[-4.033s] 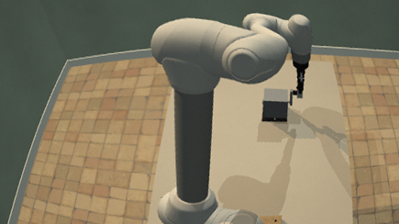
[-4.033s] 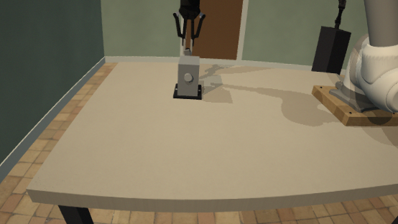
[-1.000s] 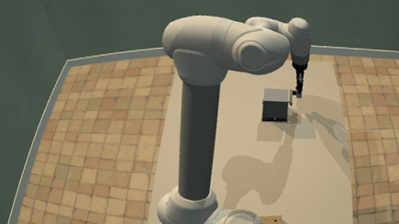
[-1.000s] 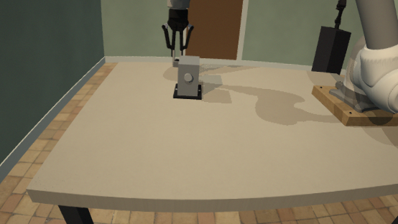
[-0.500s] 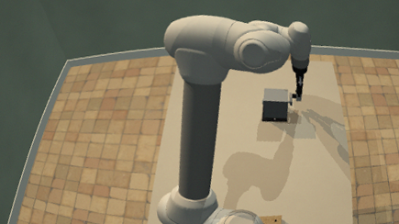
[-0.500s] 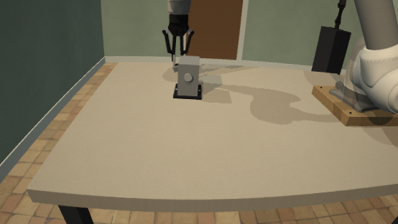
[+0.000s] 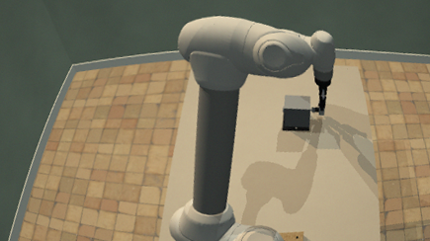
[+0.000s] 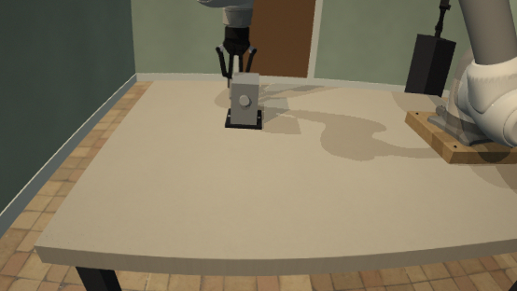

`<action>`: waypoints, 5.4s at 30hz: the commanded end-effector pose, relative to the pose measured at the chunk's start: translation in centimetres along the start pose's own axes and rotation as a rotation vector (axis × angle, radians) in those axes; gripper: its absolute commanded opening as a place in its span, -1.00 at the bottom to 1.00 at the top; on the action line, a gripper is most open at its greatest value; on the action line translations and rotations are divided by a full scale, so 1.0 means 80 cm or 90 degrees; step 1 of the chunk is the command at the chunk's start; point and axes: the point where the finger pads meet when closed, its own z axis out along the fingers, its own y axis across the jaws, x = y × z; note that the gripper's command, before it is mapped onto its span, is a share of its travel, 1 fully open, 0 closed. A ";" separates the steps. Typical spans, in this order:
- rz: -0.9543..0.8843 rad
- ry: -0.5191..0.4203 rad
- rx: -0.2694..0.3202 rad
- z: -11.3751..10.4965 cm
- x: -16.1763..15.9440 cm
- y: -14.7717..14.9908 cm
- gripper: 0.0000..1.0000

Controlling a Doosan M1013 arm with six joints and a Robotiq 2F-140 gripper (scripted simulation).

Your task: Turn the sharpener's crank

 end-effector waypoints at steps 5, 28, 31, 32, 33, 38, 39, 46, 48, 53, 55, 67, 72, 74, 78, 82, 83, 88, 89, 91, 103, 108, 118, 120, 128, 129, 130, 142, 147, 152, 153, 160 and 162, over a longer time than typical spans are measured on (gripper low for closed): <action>0.001 -0.004 0.002 0.015 -0.004 0.015 -1.00; 0.001 -0.004 0.002 0.019 -0.004 0.028 -1.00; 0.001 -0.004 0.002 0.019 -0.004 0.028 -1.00; 0.001 -0.004 0.002 0.019 -0.004 0.028 -1.00; 0.001 -0.004 0.002 0.019 -0.004 0.028 -1.00; 0.001 -0.004 0.002 0.019 -0.004 0.028 -1.00; 0.001 -0.004 0.002 0.019 -0.004 0.028 -1.00; 0.001 -0.004 0.002 0.019 -0.004 0.028 -1.00; 0.001 -0.004 0.002 0.019 -0.004 0.028 -1.00; 0.001 -0.004 0.002 0.019 -0.004 0.028 -1.00; 0.001 -0.004 0.002 0.019 -0.004 0.028 -1.00; 0.001 -0.004 0.002 0.019 -0.004 0.029 -1.00; 0.001 -0.004 0.002 0.020 -0.004 0.033 -1.00; 0.001 -0.004 0.002 0.020 -0.004 0.034 -1.00; 0.001 -0.004 0.002 0.020 -0.004 0.039 -1.00; 0.001 -0.004 0.002 0.020 -0.004 0.048 -1.00; 0.001 -0.004 0.002 0.020 -0.004 0.051 -1.00; 0.001 -0.004 0.002 0.017 -0.004 0.065 -1.00; 0.001 -0.004 0.002 0.016 -0.004 0.068 -1.00; 0.001 -0.004 0.002 0.015 -0.004 0.071 -1.00; 0.001 -0.004 0.002 -0.004 -0.004 0.095 -1.00; 0.001 -0.004 0.002 -0.011 -0.004 0.101 -1.00; 0.001 -0.004 0.002 -0.023 -0.004 0.107 -1.00; 0.001 -0.004 0.002 -0.024 -0.004 0.107 -1.00; 0.001 -0.004 0.002 -0.026 -0.004 0.108 -1.00; 0.001 -0.004 0.002 -0.026 -0.004 0.108 -1.00; 0.001 -0.004 0.002 -0.026 -0.004 0.108 -1.00; 0.001 -0.004 0.002 -0.026 -0.004 0.108 -1.00; 0.001 -0.004 0.002 -0.026 -0.004 0.108 -1.00; 0.001 -0.004 0.002 -0.026 -0.004 0.108 -1.00; 0.001 -0.004 0.002 -0.026 -0.004 0.108 -1.00; 0.001 -0.004 0.002 -0.026 -0.004 0.108 -1.00; 0.001 -0.004 0.002 -0.026 -0.004 0.108 -1.00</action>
